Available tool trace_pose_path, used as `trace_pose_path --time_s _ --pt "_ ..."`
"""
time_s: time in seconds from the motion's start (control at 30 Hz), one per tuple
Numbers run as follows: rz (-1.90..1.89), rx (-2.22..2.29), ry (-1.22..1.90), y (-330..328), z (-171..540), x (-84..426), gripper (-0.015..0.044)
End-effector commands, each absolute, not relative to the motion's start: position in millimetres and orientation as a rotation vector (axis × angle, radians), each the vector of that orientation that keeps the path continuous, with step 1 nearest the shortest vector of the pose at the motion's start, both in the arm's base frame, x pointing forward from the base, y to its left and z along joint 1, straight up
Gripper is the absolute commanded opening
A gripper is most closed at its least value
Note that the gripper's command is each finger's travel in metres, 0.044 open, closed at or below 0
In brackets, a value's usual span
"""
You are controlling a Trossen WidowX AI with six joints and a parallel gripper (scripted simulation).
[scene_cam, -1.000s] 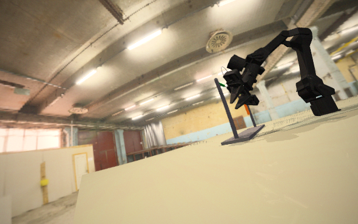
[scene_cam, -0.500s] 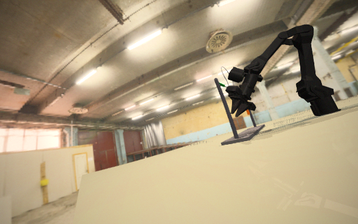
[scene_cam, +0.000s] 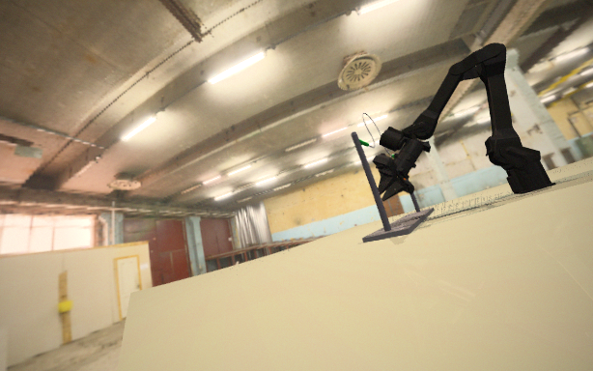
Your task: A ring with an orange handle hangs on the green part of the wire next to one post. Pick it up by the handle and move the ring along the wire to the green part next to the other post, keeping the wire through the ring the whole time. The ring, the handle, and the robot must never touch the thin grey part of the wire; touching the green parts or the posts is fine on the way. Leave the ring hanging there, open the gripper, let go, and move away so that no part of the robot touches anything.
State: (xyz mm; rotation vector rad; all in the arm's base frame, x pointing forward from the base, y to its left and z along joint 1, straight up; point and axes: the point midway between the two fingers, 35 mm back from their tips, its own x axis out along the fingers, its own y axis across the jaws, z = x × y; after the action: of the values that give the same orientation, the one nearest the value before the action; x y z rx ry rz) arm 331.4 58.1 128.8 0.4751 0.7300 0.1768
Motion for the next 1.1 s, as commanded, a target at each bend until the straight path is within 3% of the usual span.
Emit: trace_pose_path --time_s 0.0,0.47,1.07 --pt "0.176 0.477 0.695 34 117 336 0.016" --pt "0.156 0.431 0.482 -62 91 327 0.016" --pt "0.064 0.219 0.216 -144 77 248 0.016"
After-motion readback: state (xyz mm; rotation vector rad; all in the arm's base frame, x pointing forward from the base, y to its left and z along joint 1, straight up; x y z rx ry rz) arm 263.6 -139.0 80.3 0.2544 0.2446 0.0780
